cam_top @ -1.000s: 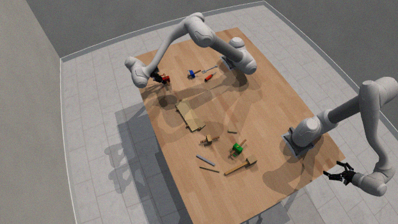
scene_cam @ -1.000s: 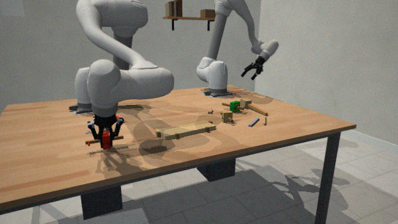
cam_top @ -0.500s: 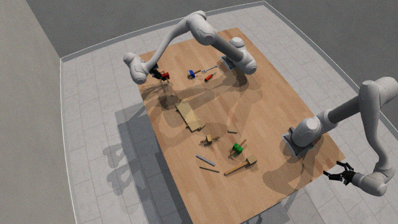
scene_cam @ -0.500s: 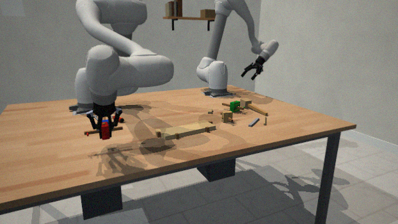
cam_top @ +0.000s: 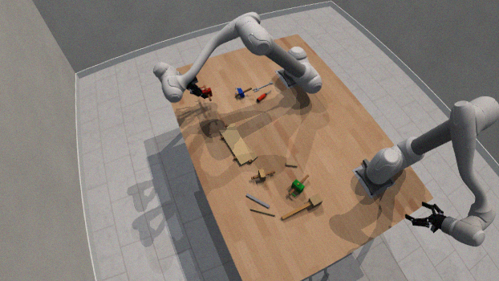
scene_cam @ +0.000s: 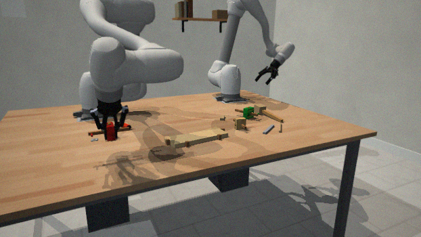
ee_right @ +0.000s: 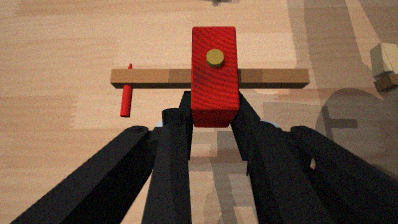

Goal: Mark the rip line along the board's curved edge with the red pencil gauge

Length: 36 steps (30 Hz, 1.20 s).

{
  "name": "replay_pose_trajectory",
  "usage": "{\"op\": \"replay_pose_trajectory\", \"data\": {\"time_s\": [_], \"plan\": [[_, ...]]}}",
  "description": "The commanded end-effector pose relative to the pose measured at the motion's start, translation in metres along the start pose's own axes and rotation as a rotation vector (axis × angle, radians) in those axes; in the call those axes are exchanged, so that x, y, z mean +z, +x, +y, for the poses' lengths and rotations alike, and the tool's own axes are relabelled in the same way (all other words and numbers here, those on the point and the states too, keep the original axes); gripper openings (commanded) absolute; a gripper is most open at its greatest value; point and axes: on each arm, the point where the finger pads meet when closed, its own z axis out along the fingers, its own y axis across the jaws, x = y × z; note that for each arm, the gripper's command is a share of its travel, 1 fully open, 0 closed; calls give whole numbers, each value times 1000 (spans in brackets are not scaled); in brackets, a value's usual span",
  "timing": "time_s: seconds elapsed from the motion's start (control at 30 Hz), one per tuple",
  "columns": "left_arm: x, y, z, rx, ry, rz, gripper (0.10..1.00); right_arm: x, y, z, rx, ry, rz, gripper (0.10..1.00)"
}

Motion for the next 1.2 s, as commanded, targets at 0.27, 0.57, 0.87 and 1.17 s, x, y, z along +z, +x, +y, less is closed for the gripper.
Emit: {"op": "replay_pose_trajectory", "data": {"time_s": [0.27,0.57,0.87,1.17], "plan": [[2,-4,-3,-2,0,-8,1000,-7,1,-1,5,8,-9,99],[2,-4,-3,-2,0,-8,1000,-7,1,-1,5,8,-10,99],[2,-4,-3,-2,0,-8,1000,-4,2,-1,4,8,-28,99],[2,-4,-3,-2,0,-8,1000,-4,3,-1,3,7,-73,99]]}}
